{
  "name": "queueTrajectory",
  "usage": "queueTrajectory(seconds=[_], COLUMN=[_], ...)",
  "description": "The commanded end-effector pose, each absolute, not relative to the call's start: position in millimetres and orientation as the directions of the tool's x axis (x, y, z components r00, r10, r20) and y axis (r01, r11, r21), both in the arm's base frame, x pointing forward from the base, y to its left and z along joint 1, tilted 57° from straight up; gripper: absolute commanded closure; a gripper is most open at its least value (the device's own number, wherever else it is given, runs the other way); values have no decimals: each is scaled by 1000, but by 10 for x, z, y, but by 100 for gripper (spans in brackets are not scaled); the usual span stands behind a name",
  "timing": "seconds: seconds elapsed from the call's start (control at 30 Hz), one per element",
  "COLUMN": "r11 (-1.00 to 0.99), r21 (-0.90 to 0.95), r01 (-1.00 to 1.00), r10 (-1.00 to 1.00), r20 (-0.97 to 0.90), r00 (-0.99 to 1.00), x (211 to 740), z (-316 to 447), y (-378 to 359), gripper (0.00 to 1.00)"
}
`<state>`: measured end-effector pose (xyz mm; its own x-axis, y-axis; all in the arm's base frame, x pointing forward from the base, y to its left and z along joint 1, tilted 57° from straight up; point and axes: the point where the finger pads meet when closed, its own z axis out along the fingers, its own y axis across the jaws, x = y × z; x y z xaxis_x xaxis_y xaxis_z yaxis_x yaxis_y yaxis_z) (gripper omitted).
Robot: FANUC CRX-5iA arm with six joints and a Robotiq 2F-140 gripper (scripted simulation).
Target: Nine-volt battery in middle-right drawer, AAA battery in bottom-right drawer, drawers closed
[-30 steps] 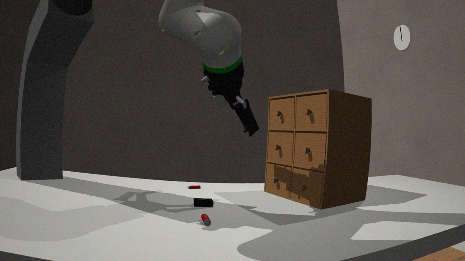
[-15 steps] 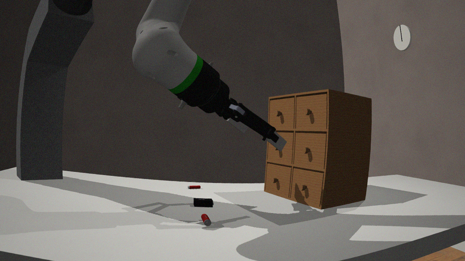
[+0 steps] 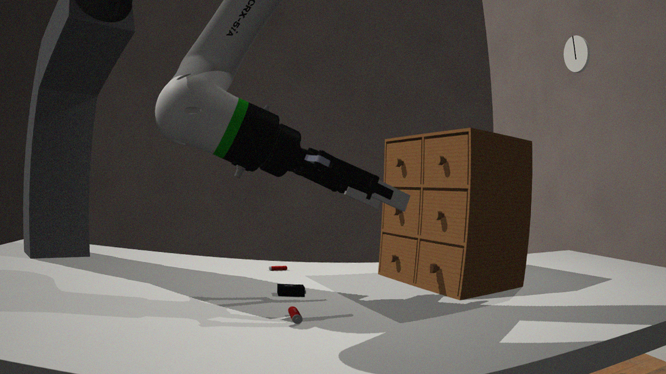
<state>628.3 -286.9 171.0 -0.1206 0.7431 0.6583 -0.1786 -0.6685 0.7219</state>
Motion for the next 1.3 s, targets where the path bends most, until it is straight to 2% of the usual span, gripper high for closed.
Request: queueTrajectory(seconds=[0.0, 0.8, 1.27], r11=[-669, -667, -667], r21=[722, 724, 724], r01=[-179, -177, -177], r10=[743, 745, 745], r20=[658, 656, 656], r00=[-121, -121, -121], x=[6284, 6403, 6841], z=[1708, 1737, 1841], y=[-2867, -2866, -2864], gripper=[80, 80, 80])
